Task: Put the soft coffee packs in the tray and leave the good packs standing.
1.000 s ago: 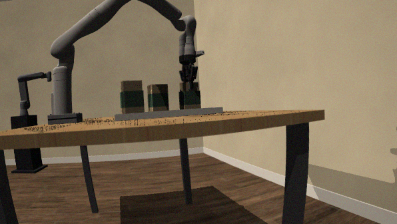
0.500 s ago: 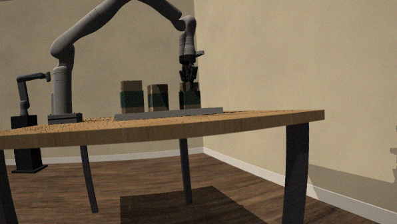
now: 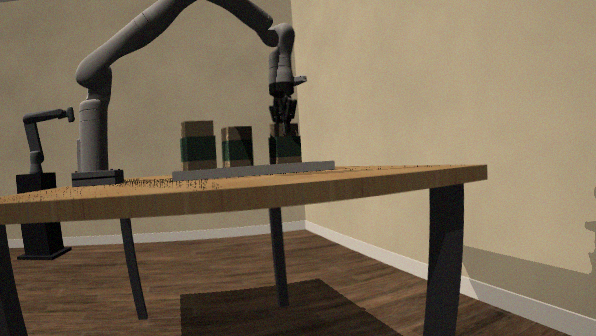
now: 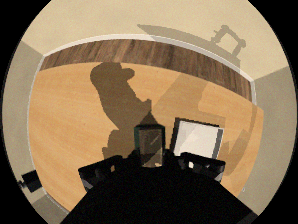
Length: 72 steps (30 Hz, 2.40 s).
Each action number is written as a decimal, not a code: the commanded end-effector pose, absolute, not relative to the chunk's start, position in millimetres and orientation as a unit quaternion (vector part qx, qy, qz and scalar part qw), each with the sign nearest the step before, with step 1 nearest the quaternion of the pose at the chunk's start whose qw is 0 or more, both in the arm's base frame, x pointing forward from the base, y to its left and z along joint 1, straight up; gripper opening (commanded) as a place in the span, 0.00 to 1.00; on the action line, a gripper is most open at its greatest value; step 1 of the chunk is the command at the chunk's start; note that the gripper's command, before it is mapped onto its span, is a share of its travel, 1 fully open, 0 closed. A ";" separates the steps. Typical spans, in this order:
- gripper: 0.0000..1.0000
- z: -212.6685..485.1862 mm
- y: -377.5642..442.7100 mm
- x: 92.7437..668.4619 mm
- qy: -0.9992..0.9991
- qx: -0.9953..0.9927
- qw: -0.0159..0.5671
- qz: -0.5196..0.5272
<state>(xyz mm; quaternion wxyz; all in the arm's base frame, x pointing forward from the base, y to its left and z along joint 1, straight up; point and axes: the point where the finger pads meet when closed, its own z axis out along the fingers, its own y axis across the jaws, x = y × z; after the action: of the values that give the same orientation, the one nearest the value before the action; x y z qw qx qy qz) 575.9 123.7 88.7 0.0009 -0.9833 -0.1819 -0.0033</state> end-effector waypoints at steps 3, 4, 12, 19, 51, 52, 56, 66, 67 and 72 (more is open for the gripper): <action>0.27 86.5 122.6 576.3 -0.180 -0.984 -0.001 -0.004; 0.27 86.5 122.6 576.3 -0.180 -0.984 -0.001 -0.004; 0.27 88.2 121.9 576.2 -0.179 -0.984 -0.002 -0.003; 0.27 107.9 123.9 576.3 -0.184 -0.983 0.002 -0.004; 0.27 143.5 124.6 575.9 -0.185 -0.983 0.002 -0.005; 0.27 143.5 123.6 576.0 -0.185 -0.983 0.002 -0.005; 0.27 143.2 119.9 576.4 -0.184 -0.983 0.002 -0.005; 0.27 143.3 72.1 584.0 -0.184 -0.983 0.003 -0.007; 0.27 143.5 64.7 585.0 -0.183 -0.983 0.003 -0.007; 0.27 142.8 34.4 587.7 -0.182 -0.983 0.002 -0.003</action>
<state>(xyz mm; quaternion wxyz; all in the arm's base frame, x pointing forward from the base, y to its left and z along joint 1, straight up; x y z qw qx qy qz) 584.9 53.8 140.3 0.0007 -0.9820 -0.1886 -0.0030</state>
